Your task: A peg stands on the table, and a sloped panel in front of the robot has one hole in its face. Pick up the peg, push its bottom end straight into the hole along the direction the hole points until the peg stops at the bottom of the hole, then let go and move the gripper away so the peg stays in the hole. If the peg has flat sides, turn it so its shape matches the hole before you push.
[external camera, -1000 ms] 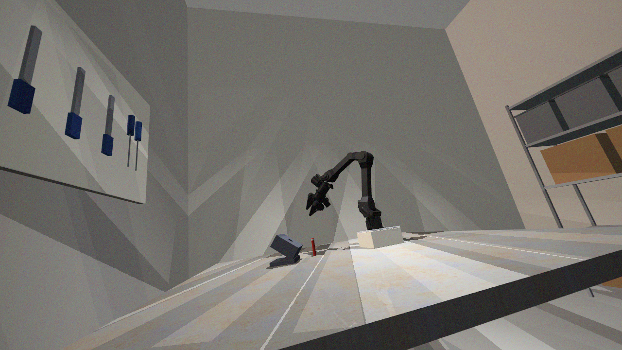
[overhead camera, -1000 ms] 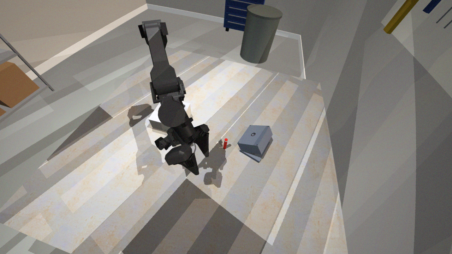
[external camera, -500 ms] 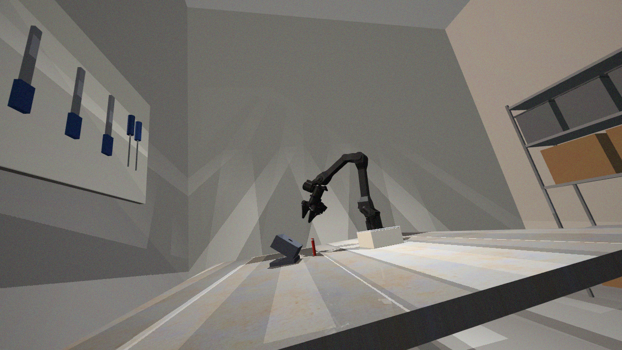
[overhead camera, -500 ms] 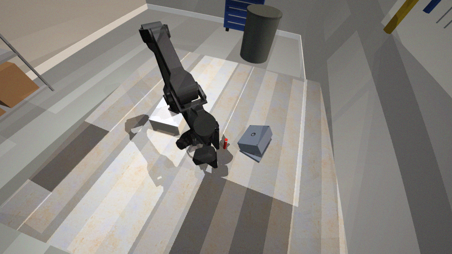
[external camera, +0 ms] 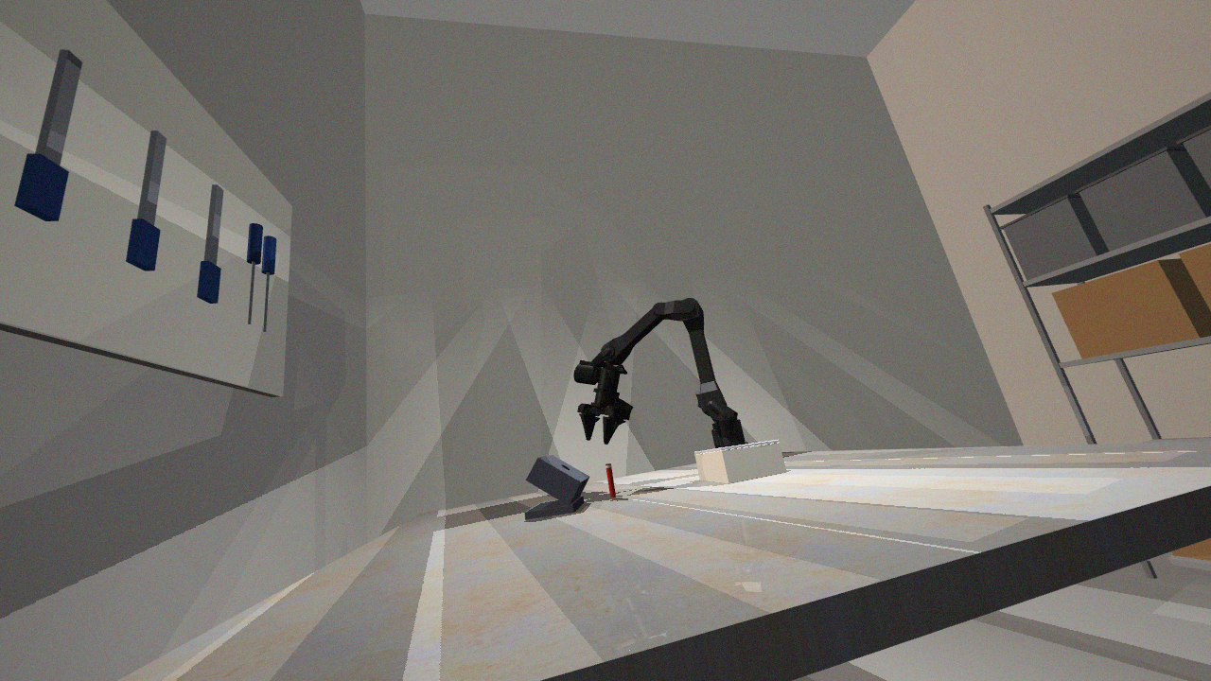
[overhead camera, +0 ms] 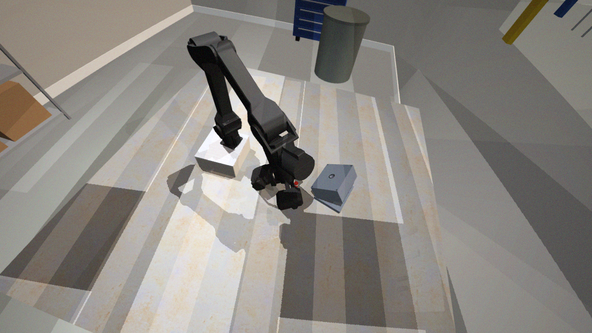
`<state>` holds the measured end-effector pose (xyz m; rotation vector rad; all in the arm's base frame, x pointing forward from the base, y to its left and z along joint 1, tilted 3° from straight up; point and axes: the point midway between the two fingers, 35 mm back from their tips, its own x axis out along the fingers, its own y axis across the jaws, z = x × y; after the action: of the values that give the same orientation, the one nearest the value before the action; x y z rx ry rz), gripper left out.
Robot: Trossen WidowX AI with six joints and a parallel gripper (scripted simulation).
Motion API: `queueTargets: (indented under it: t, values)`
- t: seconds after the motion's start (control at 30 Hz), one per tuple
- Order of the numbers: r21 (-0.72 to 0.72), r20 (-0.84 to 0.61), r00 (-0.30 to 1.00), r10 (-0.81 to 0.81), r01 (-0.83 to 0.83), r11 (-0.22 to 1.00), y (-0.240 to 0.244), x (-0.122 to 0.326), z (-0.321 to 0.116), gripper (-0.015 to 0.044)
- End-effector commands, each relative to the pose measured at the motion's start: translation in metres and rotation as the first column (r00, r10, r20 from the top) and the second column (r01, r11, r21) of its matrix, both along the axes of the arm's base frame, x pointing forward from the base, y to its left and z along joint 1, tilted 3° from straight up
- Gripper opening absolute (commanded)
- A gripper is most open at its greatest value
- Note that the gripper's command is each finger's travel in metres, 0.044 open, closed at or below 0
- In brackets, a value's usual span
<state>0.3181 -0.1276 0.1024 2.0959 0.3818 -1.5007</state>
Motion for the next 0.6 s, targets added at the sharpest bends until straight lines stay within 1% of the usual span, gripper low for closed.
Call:
queueTargets:
  t: [0.0, 0.57]
  values:
    - [0.005, -0.052, 0.998, 0.022, -0.022, 1.0, 0.011, 0.002, -0.006, 0.044]
    - [0.021, -0.314, 0.937, 0.155, -0.157, 0.987, 0.069, -0.008, -0.037, 0.044]
